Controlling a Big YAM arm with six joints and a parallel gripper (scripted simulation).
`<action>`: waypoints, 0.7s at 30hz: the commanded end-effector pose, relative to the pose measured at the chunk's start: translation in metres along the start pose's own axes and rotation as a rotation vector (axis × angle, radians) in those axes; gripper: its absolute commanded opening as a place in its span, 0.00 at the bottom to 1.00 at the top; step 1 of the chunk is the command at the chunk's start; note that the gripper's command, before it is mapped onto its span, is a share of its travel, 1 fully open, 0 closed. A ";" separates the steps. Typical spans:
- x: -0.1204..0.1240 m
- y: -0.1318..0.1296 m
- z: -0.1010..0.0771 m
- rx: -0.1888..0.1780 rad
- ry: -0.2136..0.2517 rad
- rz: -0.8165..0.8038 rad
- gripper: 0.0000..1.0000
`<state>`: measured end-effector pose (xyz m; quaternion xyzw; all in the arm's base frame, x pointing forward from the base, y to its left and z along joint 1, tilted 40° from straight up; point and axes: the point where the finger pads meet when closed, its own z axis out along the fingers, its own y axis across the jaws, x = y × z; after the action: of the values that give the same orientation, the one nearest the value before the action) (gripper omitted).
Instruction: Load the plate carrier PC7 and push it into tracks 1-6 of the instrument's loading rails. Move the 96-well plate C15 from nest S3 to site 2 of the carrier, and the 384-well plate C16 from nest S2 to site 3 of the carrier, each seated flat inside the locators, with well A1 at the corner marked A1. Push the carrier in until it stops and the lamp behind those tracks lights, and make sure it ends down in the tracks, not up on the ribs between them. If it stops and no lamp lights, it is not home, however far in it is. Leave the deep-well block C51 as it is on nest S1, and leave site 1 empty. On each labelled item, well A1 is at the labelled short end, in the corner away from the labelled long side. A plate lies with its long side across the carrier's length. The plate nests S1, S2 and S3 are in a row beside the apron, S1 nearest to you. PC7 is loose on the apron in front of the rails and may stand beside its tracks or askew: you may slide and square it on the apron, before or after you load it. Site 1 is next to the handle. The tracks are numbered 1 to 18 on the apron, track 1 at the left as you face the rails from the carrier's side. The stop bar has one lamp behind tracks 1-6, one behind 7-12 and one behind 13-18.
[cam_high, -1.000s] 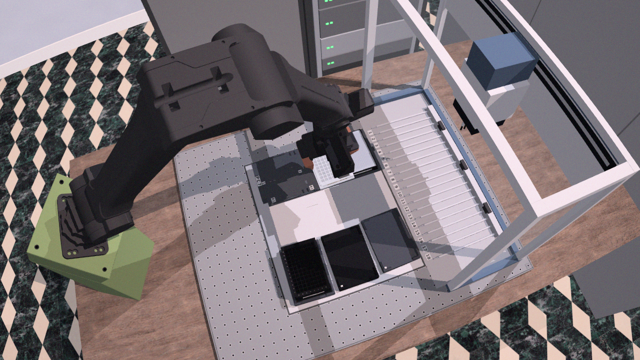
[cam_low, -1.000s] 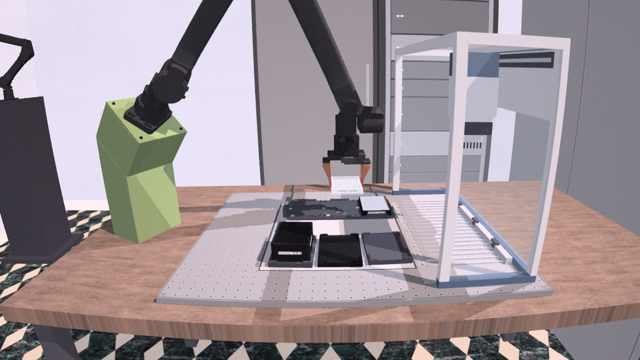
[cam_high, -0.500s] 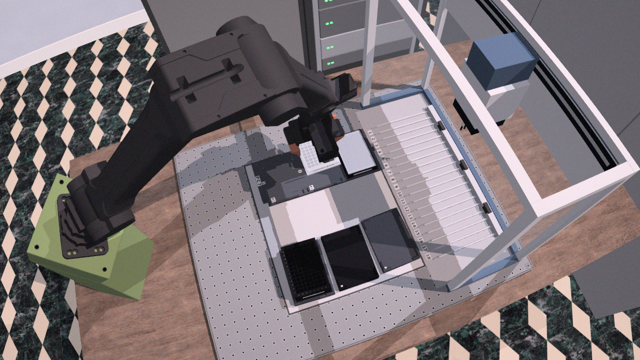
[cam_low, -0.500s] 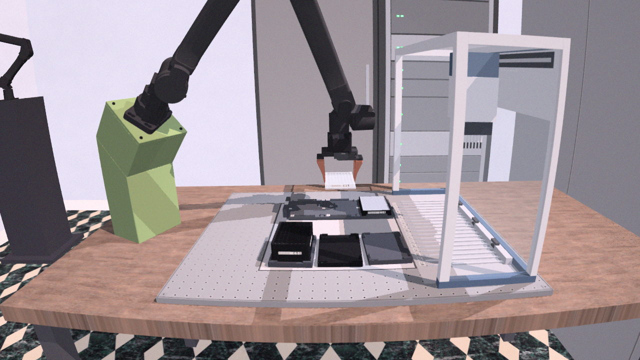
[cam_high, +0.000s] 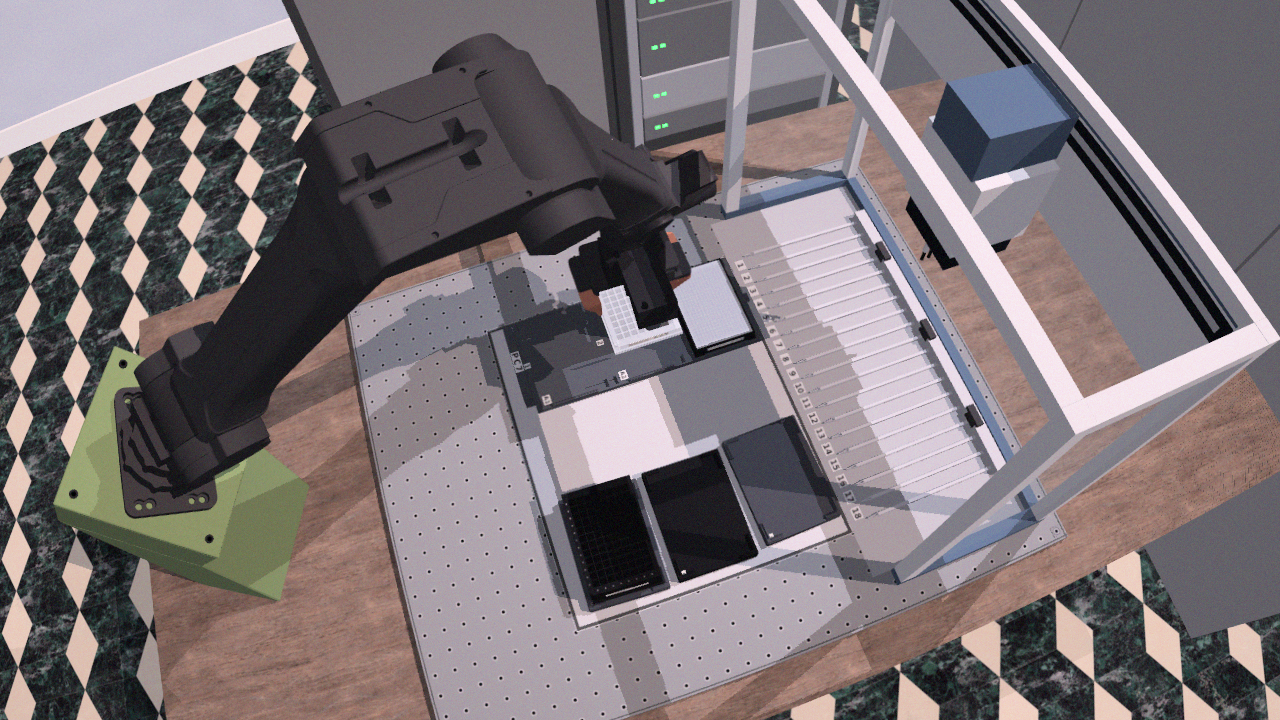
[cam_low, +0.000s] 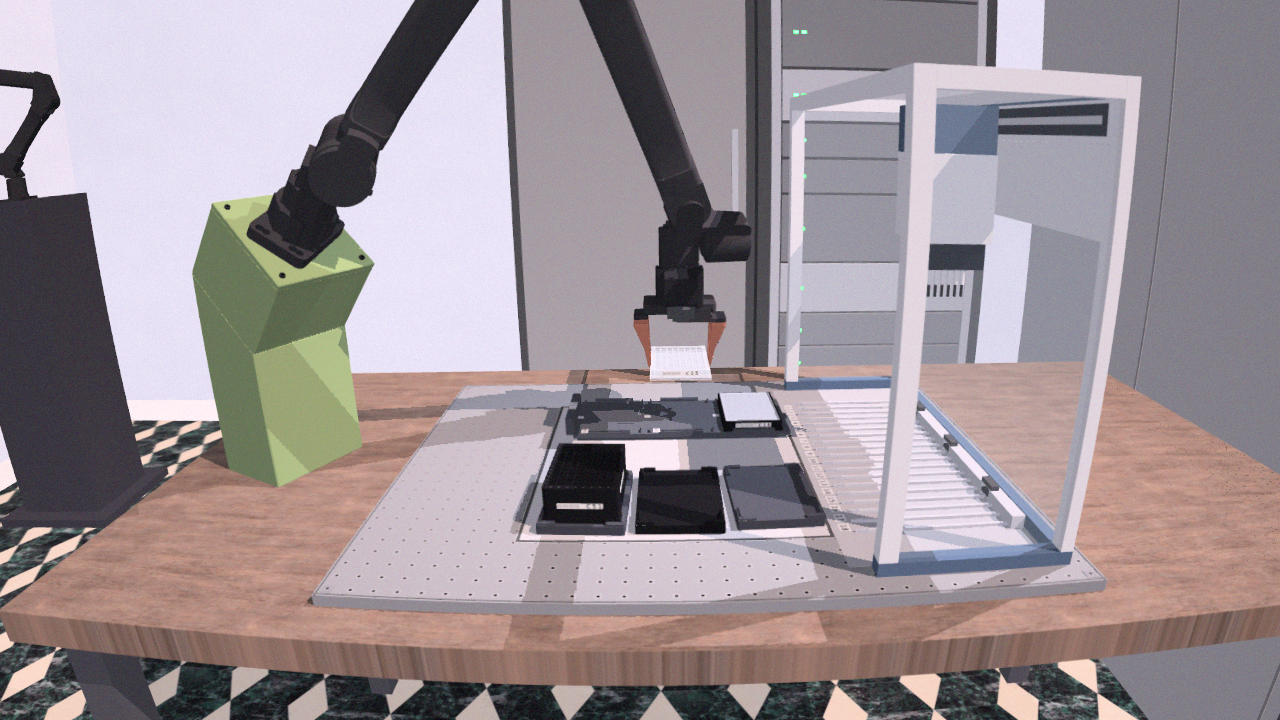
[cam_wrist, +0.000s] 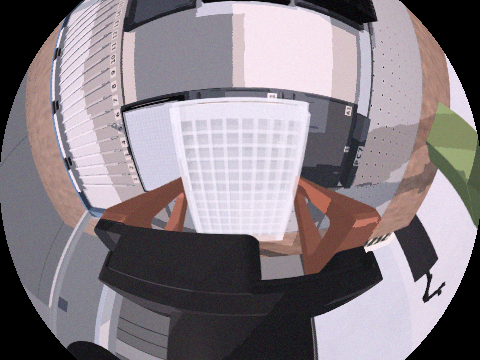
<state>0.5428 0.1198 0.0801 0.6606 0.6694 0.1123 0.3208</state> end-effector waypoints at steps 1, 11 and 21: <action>0.004 0.012 -0.011 -0.029 0.008 0.006 0.00; 0.005 0.013 -0.011 -0.029 0.008 0.006 0.00; 0.006 0.016 0.024 -0.031 0.008 0.002 0.00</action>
<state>0.5561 0.1136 0.0620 0.6624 0.6673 0.1121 0.3217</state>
